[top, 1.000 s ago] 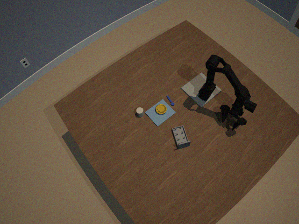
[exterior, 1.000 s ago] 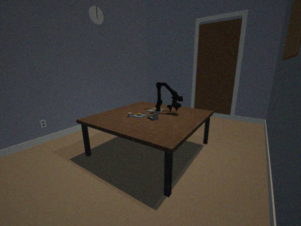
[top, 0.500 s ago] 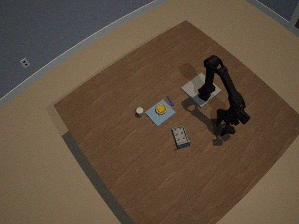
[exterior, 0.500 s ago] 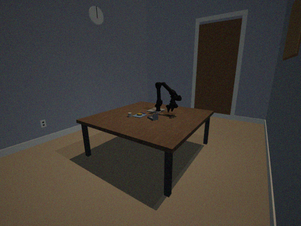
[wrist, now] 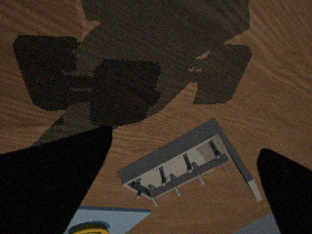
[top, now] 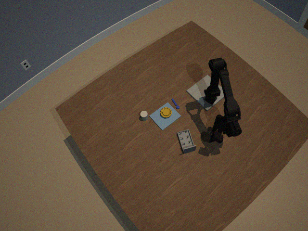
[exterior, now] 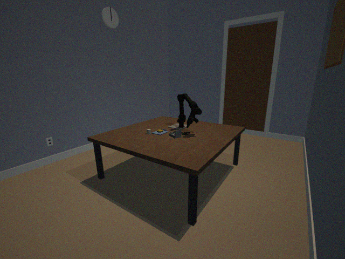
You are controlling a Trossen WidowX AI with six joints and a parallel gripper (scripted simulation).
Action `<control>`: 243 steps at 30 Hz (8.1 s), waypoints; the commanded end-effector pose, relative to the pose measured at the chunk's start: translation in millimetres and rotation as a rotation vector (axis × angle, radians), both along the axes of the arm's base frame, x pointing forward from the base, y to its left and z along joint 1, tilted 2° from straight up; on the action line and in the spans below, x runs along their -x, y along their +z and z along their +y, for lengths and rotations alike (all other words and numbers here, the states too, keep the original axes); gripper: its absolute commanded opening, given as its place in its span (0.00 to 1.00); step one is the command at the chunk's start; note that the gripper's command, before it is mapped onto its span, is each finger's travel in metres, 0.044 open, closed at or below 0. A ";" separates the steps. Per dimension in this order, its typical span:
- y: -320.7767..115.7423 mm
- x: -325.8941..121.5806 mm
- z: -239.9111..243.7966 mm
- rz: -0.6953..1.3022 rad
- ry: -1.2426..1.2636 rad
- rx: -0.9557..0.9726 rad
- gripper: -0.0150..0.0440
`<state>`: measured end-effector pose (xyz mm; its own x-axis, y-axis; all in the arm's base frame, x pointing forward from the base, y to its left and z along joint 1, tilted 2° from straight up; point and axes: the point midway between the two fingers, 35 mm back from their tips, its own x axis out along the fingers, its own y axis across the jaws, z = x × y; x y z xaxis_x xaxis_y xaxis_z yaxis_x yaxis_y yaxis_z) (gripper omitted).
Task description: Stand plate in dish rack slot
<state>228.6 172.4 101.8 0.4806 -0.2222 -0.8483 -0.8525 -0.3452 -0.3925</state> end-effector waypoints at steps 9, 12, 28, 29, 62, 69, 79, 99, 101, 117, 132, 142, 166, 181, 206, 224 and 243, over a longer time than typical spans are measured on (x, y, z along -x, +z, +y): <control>18.3 -39.3 -53.9 0.034 -0.359 -0.106 0.93; 22.5 -44.5 -70.5 0.051 -0.420 -0.113 0.93; 45.1 -62.0 -147.3 0.078 -0.853 -0.251 0.93; 46.6 -62.5 -152.7 0.079 -0.883 -0.261 0.93; 110.0 -26.3 -326.3 0.017 -1.907 -0.640 0.93; 113.2 -19.7 -338.0 0.004 -1.983 -0.672 0.93; 4.0 -31.8 -337.5 0.004 -1.983 -0.673 0.93; -23.2 -33.4 -338.4 0.004 -1.983 -0.673 0.93; -26.4 -33.5 -338.4 0.004 -1.983 -0.673 0.93; -52.0 -32.4 -337.2 0.005 -1.983 -0.673 0.93; -57.4 -31.8 -336.7 0.005 -1.983 -0.673 0.89; -57.4 -31.8 -336.7 0.005 -1.983 -0.673 0.75; 32.0 -44.4 -342.8 0.002 -1.982 -0.674 0.25; 83.2 -45.1 -342.4 0.002 -1.982 -0.674 0.25; 111.7 -43.2 -225.3 -0.105 -2.313 -0.743 0.25; 78.6 -74.7 -196.0 -0.003 -2.301 -0.968 0.25; 28.7 -137.7 -194.8 0.179 -1.944 -1.416 0.25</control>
